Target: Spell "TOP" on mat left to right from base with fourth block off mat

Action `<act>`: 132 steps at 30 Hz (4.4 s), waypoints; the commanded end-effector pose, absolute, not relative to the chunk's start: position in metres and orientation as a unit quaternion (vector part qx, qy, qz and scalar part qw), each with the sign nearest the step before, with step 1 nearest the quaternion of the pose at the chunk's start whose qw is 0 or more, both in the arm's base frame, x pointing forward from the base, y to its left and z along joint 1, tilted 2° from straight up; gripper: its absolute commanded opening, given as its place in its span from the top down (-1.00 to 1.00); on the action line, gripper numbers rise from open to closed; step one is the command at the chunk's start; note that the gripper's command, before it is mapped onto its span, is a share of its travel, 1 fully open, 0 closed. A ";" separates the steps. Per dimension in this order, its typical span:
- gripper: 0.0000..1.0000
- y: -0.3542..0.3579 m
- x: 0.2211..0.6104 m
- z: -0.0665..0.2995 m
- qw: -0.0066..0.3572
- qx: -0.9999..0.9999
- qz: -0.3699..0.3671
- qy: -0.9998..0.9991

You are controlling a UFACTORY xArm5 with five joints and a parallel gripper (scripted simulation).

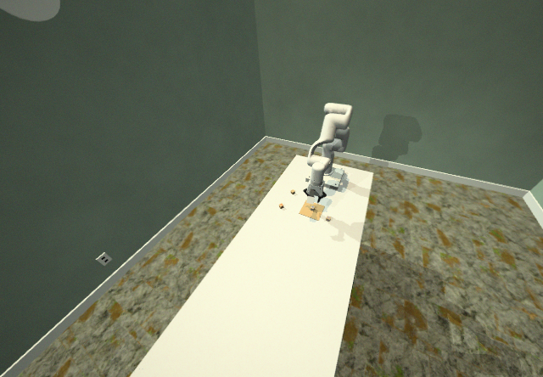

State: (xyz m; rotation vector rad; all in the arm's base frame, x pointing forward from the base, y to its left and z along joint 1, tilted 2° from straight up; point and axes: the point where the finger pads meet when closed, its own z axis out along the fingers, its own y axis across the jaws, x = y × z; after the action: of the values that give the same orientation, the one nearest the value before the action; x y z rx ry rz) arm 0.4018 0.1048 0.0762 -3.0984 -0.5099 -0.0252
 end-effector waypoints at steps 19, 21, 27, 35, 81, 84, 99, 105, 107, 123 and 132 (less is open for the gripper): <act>-0.26 0.105 0.403 0.077 0.001 -0.987 -0.010 -0.162; -0.26 0.105 0.403 0.077 0.001 -0.987 -0.010 -0.162; -0.26 0.105 0.403 0.077 0.001 -0.987 -0.010 -0.162; -0.26 0.105 0.403 0.075 0.001 -0.987 -0.010 -0.162; -0.26 0.106 0.403 0.027 0.001 -0.987 -0.009 -0.163; -0.26 0.106 0.403 0.026 0.001 -0.987 -0.009 -0.163; -0.26 0.106 0.403 0.026 0.001 -0.987 -0.009 -0.163; -0.26 0.106 0.403 0.026 0.001 -0.987 -0.009 -0.163; -0.26 0.106 0.403 0.026 0.001 -0.987 -0.009 -0.163; -0.26 0.106 0.403 0.026 0.001 -0.987 -0.009 -0.163; -0.26 0.106 0.403 0.026 0.001 -0.987 -0.009 -0.163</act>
State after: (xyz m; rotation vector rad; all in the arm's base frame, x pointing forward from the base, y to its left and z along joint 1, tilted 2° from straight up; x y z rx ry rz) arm 0.4018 0.1053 0.0244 -3.0983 -0.5104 -0.0243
